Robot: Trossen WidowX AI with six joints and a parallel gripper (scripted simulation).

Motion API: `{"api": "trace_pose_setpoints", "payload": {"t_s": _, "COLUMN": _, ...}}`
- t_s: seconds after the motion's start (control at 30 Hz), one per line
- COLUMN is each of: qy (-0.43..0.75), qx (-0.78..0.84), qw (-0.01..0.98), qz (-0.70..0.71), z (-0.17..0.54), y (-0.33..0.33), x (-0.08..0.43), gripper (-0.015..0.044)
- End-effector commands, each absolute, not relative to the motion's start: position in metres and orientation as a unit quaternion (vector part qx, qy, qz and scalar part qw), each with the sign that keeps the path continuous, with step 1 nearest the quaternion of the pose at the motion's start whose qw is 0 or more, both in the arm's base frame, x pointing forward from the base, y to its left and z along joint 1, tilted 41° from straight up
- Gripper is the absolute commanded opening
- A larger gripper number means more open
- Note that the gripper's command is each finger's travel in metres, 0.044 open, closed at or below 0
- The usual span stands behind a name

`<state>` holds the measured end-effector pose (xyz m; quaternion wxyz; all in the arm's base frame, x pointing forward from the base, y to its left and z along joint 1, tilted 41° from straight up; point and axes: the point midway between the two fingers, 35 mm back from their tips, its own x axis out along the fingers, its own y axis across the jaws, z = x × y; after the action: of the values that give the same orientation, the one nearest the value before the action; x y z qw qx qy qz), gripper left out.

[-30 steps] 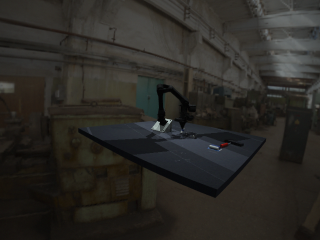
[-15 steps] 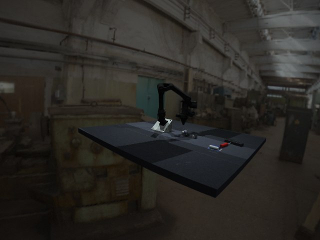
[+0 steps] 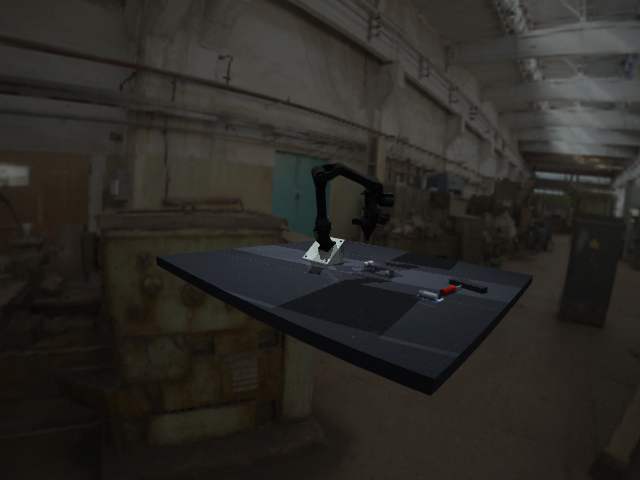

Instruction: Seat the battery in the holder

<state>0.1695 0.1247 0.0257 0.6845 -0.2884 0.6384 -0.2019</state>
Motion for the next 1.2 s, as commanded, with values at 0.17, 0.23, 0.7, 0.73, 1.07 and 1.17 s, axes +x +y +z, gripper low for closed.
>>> {"api": "trace_pose_setpoints", "payload": {"t_s": 0.17, "qy": 0.662, "qx": -0.393, "qw": 0.63, "qz": -0.097, "z": 0.012, "y": 0.12, "x": 0.172, "gripper": 0.0131}}
{"api": "trace_pose_setpoints", "payload": {"t_s": 0.23, "qy": 0.669, "qx": -0.449, "qw": 0.592, "qz": -0.036, "z": 0.004, "y": 0.117, "x": 0.173, "gripper": 0.0184}}
{"api": "trace_pose_setpoints", "payload": {"t_s": 0.7, "qy": 0.595, "qx": -0.686, "qw": 0.285, "qz": 0.307, "z": -0.038, "y": 0.098, "x": 0.175, "gripper": 0.023}}
{"api": "trace_pose_setpoints", "payload": {"t_s": 0.73, "qy": 0.595, "qx": -0.686, "qw": 0.285, "qz": 0.307, "z": -0.038, "y": 0.098, "x": 0.175, "gripper": 0.023}}
{"api": "trace_pose_setpoints", "payload": {"t_s": 1.07, "qy": 0.595, "qx": -0.686, "qw": 0.285, "qz": 0.307, "z": -0.038, "y": 0.098, "x": 0.175, "gripper": 0.023}}
{"api": "trace_pose_setpoints", "payload": {"t_s": 1.17, "qy": 0.595, "qx": -0.686, "qw": 0.285, "qz": 0.307, "z": -0.038, "y": 0.098, "x": 0.175, "gripper": 0.023}}
